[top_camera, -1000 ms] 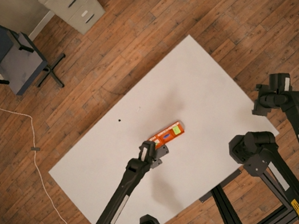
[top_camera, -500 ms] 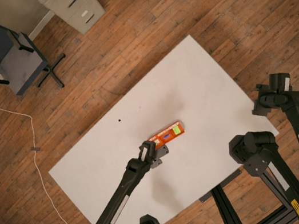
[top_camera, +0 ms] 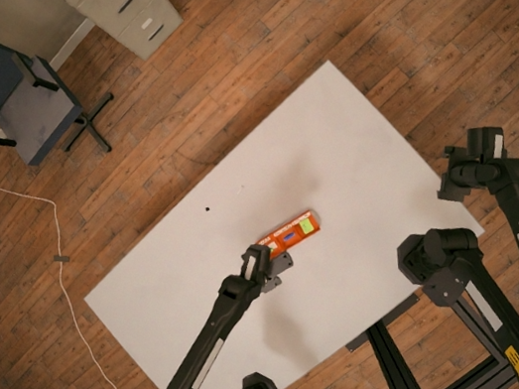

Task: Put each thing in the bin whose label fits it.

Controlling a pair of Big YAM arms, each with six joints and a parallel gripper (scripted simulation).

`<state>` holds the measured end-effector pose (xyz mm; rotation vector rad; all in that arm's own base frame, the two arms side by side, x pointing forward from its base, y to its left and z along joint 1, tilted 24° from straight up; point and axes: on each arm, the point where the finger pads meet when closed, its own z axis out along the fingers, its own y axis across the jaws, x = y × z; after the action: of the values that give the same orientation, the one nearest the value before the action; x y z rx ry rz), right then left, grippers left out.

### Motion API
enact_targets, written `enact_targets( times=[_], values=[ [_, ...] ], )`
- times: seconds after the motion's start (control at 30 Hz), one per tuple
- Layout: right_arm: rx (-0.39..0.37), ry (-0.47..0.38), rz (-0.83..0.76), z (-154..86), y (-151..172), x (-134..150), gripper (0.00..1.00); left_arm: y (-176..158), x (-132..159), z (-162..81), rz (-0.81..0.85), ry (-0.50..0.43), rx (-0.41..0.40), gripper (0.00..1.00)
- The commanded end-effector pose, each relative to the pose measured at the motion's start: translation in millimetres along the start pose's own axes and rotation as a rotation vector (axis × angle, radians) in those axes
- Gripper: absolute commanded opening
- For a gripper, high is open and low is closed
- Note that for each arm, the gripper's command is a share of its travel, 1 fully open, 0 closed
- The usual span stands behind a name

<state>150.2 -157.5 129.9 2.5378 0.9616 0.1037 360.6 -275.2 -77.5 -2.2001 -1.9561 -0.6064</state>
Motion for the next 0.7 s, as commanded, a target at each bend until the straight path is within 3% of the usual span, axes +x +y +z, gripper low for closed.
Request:
enact_targets(
  times=[0.0, 0.67],
  values=[
    [0.007, -0.003, 0.010, -2.5, -2.0, -2.5, 1.00, 16.0, -17.2, -14.7, -0.009, -0.029, -0.031, 1.00],
    [0.007, -0.003, 0.010, -2.5, -2.0, -2.5, 1.00, 15.2, -17.6, -12.9, -0.007, -0.026, -0.027, 1.00]
  ],
)
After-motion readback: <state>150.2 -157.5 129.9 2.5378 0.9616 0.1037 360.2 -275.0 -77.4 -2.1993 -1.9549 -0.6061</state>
